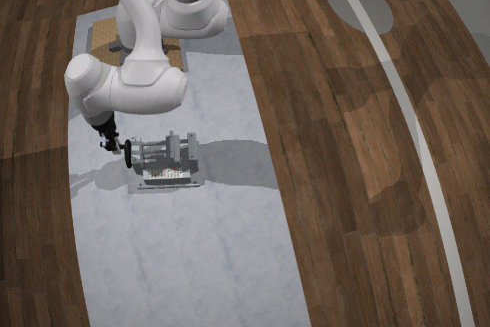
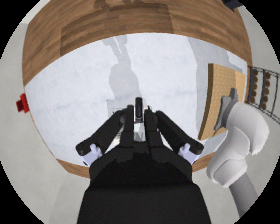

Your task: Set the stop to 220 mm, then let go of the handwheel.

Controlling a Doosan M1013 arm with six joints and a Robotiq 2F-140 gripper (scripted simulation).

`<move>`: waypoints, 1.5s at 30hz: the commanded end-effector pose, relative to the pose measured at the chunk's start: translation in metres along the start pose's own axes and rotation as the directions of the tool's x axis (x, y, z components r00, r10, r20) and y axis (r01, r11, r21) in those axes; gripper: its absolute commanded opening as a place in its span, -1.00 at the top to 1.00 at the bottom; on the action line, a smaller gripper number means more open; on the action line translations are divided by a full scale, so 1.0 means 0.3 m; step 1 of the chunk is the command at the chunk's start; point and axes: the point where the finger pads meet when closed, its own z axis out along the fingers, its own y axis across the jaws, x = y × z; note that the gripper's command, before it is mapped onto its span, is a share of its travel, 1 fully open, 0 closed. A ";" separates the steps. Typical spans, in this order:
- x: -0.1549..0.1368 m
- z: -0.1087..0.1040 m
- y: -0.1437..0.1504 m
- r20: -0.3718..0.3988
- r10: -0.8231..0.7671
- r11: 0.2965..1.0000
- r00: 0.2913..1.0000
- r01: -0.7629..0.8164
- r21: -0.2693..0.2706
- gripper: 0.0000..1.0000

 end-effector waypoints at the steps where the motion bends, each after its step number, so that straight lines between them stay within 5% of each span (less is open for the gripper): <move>1: 0.000 -0.004 -0.011 0.000 0.000 1.000 1.000 0.000 0.003 0.92; 45: 0.000 0.028 -0.113 0.000 0.000 1.000 1.000 0.000 0.003 0.92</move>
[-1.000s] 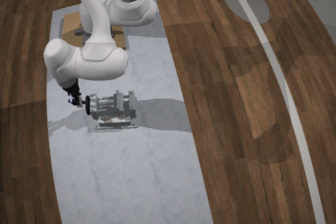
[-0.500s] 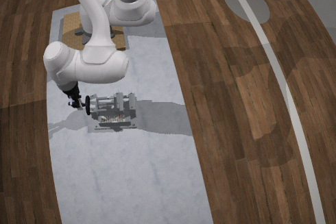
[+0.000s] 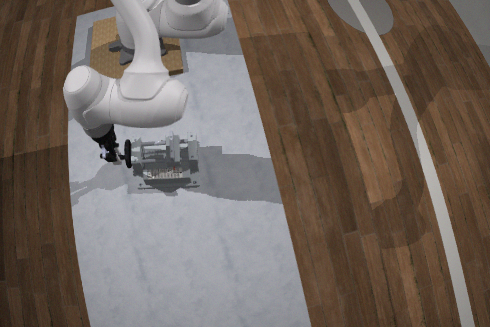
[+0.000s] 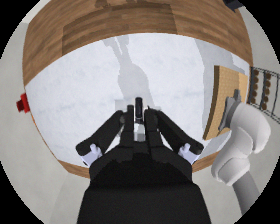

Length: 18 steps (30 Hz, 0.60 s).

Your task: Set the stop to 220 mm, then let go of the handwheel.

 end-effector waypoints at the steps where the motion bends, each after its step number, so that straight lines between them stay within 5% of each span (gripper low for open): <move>1: 0.000 0.012 -0.010 0.000 0.000 1.000 1.000 0.000 0.000 0.92; 18: 0.000 0.078 -0.033 0.000 0.000 1.000 1.000 0.000 0.000 0.92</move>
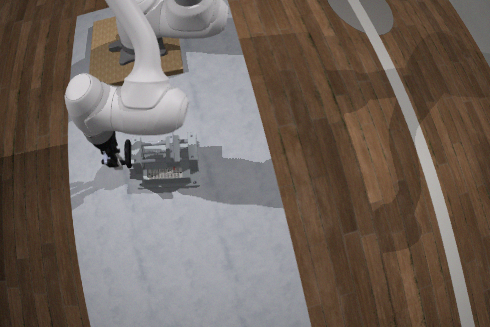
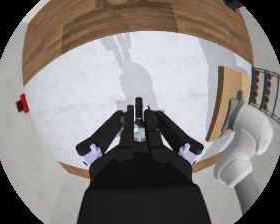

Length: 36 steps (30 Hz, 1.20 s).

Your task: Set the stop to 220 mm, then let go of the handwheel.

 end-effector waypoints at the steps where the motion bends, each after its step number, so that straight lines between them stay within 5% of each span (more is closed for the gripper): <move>1: 0.000 0.020 -0.001 0.000 0.000 1.000 1.000 0.000 0.000 0.92; 17: 0.000 0.111 0.063 0.000 0.000 1.000 1.000 0.000 0.000 0.92; 36: 0.000 0.101 0.157 0.000 0.000 1.000 1.000 0.000 0.000 0.92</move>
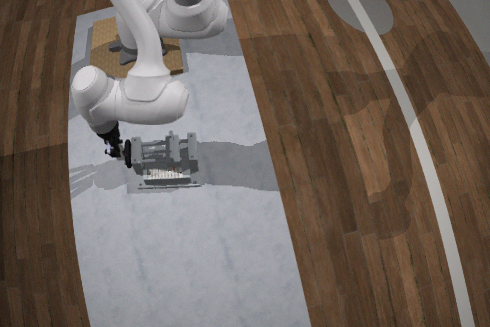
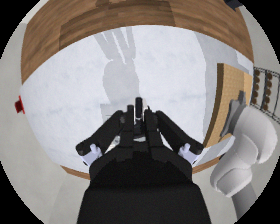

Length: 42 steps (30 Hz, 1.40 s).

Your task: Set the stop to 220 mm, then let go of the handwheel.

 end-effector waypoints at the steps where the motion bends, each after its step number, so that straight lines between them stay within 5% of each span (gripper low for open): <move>1: 0.000 -0.008 0.013 0.000 0.000 1.000 1.000 0.000 0.000 0.92; 22: 0.000 -0.114 0.050 0.000 0.000 1.000 1.000 0.000 0.000 0.92; 42: 0.000 -0.188 -0.073 0.000 0.000 1.000 1.000 0.000 0.000 0.92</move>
